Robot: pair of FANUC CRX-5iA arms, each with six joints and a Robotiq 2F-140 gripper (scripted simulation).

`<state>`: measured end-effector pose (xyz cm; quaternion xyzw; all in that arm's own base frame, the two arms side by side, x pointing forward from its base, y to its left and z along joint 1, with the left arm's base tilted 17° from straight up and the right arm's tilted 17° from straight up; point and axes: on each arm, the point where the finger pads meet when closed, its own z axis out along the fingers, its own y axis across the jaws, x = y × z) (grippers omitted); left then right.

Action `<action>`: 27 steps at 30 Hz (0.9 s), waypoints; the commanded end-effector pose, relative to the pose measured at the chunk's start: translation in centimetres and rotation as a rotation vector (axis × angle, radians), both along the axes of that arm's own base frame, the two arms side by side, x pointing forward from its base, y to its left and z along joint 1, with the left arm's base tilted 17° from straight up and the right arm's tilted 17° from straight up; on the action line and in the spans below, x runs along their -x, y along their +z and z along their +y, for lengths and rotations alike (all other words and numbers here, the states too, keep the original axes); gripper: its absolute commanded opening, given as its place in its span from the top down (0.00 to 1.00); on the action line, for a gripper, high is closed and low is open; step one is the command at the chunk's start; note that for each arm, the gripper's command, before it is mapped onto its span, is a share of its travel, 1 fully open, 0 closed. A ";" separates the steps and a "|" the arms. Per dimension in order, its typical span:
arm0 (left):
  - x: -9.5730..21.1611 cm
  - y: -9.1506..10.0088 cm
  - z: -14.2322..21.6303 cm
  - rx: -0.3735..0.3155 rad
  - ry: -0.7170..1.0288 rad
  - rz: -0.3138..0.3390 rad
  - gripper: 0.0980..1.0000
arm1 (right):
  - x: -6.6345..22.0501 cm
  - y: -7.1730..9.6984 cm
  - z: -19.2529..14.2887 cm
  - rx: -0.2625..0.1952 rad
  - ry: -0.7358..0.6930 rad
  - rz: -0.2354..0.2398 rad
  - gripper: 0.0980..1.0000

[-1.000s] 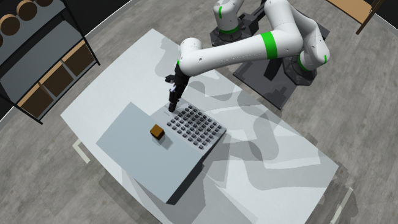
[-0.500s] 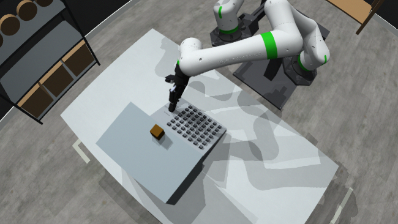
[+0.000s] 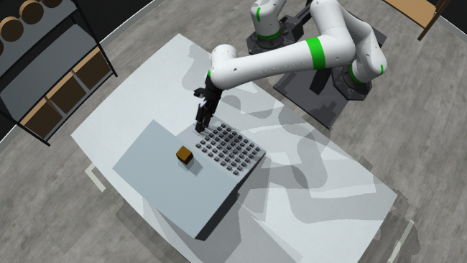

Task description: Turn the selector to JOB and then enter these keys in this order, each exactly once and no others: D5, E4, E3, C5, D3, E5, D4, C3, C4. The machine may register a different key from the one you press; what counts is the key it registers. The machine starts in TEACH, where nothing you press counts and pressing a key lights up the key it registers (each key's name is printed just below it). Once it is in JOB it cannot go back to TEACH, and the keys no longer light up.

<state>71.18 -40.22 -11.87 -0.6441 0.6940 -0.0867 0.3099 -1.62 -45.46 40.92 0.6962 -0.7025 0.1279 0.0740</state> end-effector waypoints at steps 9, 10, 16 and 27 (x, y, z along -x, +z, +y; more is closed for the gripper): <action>0.0 0.2 -0.1 0.002 0.000 -0.002 0.67 | 0.0 0.1 0.0 0.002 0.000 0.000 0.00; 0.0 0.2 -0.1 0.002 0.000 -0.002 0.67 | 0.0 0.1 0.0 0.002 0.000 0.000 0.00; 0.0 0.2 -0.1 0.002 0.000 -0.002 0.67 | 0.0 0.1 0.0 0.002 0.000 0.000 0.00; 0.1 0.4 -0.2 0.002 0.000 -0.002 0.67 | 0.0 0.1 0.0 0.002 0.000 0.000 0.00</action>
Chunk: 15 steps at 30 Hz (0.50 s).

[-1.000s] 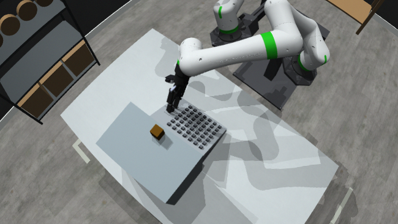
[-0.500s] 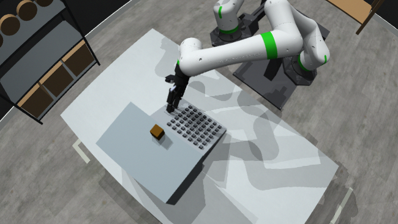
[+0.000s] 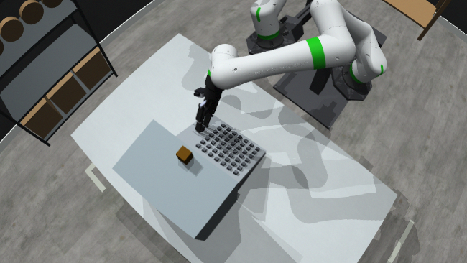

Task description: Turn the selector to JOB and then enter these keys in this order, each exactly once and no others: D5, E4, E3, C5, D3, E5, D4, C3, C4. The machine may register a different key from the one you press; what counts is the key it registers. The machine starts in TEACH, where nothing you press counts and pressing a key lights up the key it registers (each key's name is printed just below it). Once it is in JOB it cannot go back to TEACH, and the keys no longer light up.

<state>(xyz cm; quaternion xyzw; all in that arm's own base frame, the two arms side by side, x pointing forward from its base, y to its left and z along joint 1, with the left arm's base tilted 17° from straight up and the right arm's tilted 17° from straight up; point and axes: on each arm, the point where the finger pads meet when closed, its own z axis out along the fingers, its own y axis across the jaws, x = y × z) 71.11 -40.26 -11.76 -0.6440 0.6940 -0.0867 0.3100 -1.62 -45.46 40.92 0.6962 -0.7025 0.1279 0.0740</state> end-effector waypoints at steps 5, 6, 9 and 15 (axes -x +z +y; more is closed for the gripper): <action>0.5 0.9 -0.4 0.002 0.000 -0.002 0.67 | 0.0 0.1 0.0 0.002 0.000 0.000 0.00; 0.6 1.0 -0.4 0.002 0.000 -0.002 0.67 | 0.0 0.1 0.0 0.002 0.000 0.000 0.00; 0.7 1.2 -0.5 0.002 0.000 -0.002 0.67 | 0.0 0.1 0.0 0.002 0.000 0.000 0.00; 1.6 2.5 -0.9 0.002 0.000 -0.002 0.67 | 0.0 0.1 0.0 0.002 0.000 0.000 0.00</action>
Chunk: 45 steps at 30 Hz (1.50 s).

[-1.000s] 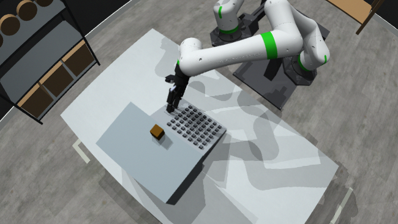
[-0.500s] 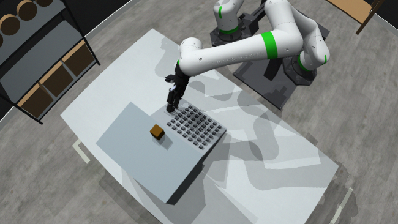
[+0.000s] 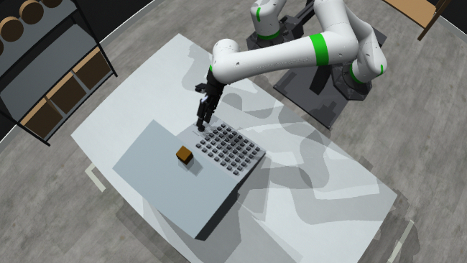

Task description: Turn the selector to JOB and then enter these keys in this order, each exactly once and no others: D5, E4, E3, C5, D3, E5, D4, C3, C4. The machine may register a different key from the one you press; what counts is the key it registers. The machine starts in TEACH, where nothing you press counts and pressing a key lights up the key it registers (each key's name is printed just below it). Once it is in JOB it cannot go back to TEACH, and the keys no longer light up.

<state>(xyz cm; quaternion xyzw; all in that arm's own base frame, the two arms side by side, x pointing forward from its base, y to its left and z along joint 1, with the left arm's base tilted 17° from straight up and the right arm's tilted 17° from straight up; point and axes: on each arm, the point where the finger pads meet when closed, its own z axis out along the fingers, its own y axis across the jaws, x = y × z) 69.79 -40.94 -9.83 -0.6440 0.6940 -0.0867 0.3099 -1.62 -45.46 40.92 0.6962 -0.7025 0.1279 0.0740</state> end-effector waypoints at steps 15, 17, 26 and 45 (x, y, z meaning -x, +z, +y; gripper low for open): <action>1.4 2.2 -0.8 0.002 0.000 -0.002 0.67 | 0.0 0.1 0.0 0.002 0.000 0.000 0.00; 1.4 2.2 -0.8 0.002 0.000 -0.002 0.67 | 0.0 0.1 0.0 0.002 0.000 0.000 0.00; 1.4 2.2 -0.8 0.002 0.000 -0.002 1.00 | 0.0 0.1 0.0 0.002 0.000 0.000 0.00; 1.4 2.2 -0.8 0.002 0.000 -0.002 1.00 | 0.0 0.1 0.0 0.002 0.000 0.000 0.00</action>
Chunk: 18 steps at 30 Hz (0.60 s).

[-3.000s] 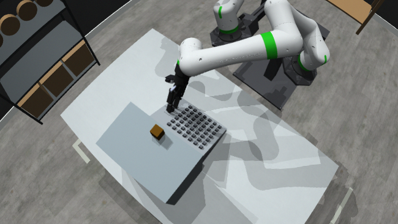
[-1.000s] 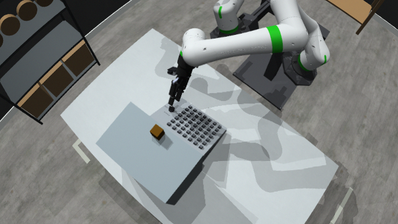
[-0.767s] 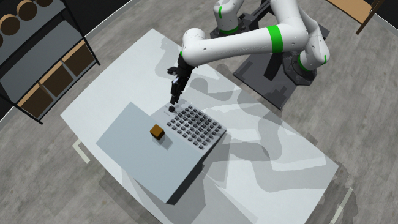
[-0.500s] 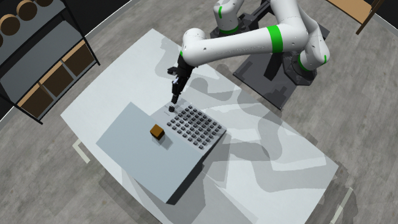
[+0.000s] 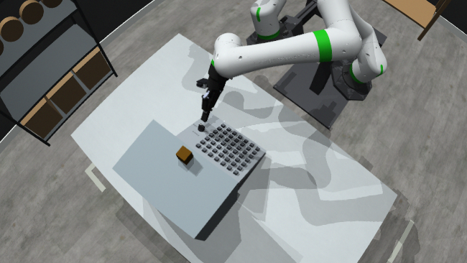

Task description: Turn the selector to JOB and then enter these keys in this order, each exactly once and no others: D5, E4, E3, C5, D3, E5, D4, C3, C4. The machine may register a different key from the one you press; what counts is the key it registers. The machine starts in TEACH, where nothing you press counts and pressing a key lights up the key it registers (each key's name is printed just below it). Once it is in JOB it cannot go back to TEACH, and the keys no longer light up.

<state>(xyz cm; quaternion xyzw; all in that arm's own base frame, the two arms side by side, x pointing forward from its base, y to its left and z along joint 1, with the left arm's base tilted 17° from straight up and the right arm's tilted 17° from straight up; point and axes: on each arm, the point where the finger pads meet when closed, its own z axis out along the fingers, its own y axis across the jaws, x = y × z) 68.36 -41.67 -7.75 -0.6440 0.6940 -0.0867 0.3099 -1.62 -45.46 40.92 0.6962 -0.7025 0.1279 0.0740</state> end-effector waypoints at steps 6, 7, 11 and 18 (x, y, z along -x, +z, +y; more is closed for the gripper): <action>0.0 0.1 -0.1 0.002 0.000 -0.002 1.00 | 0.0 0.1 0.0 0.002 0.000 0.000 0.00; 0.0 0.1 -0.1 0.002 0.000 -0.002 1.00 | 0.0 0.1 0.0 0.002 0.000 0.000 0.00; -0.4 0.5 0.9 0.005 0.005 -0.003 1.00 | 0.0 0.1 0.0 0.002 0.000 0.000 0.00; -2.0 2.0 6.0 0.024 0.032 -0.013 1.00 | 0.0 0.1 0.0 0.002 0.000 0.000 0.00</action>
